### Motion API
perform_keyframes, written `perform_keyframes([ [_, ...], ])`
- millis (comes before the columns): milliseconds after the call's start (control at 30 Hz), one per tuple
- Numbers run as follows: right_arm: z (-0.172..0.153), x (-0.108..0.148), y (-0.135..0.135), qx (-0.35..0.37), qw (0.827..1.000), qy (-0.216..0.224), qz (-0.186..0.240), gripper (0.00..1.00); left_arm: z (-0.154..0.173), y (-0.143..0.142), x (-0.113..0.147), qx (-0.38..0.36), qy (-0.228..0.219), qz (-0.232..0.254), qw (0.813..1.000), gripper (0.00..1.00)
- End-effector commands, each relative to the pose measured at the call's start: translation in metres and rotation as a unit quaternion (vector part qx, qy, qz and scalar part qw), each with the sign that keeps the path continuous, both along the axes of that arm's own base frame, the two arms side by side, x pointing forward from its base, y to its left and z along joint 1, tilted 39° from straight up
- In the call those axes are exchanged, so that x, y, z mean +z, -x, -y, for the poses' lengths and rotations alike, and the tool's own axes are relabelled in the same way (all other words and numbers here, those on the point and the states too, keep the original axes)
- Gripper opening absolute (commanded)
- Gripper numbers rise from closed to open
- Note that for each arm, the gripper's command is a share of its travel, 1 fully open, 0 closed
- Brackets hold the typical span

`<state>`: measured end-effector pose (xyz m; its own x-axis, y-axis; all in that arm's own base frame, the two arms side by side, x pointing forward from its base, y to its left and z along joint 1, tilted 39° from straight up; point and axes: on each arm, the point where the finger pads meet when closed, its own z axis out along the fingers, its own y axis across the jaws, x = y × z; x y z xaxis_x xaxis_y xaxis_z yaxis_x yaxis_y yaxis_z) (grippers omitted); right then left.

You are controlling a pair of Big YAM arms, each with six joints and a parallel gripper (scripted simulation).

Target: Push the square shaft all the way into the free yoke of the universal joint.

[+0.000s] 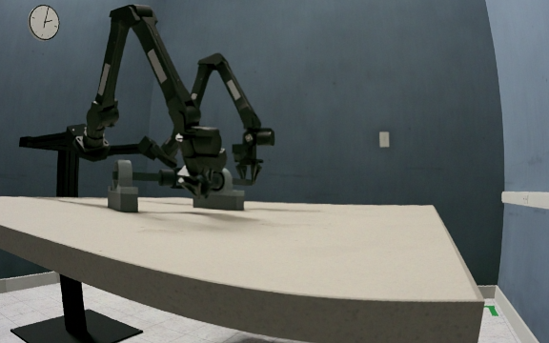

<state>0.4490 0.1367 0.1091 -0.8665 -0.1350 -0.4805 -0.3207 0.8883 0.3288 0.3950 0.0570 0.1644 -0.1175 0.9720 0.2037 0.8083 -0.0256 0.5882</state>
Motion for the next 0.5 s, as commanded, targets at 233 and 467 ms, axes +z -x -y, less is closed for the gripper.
perform_keyframes([
  [233,-0.005,0.020,-0.006,-0.002,1.000,-0.007,0.023,0.65,0.000,-0.002,0.003,-0.001,-0.001,0.004,1.000,0.47],
  [467,-0.009,0.019,-0.004,0.003,1.000,-0.008,0.024,0.58,0.000,-0.002,0.003,-0.001,-0.001,0.004,1.000,0.47],
])
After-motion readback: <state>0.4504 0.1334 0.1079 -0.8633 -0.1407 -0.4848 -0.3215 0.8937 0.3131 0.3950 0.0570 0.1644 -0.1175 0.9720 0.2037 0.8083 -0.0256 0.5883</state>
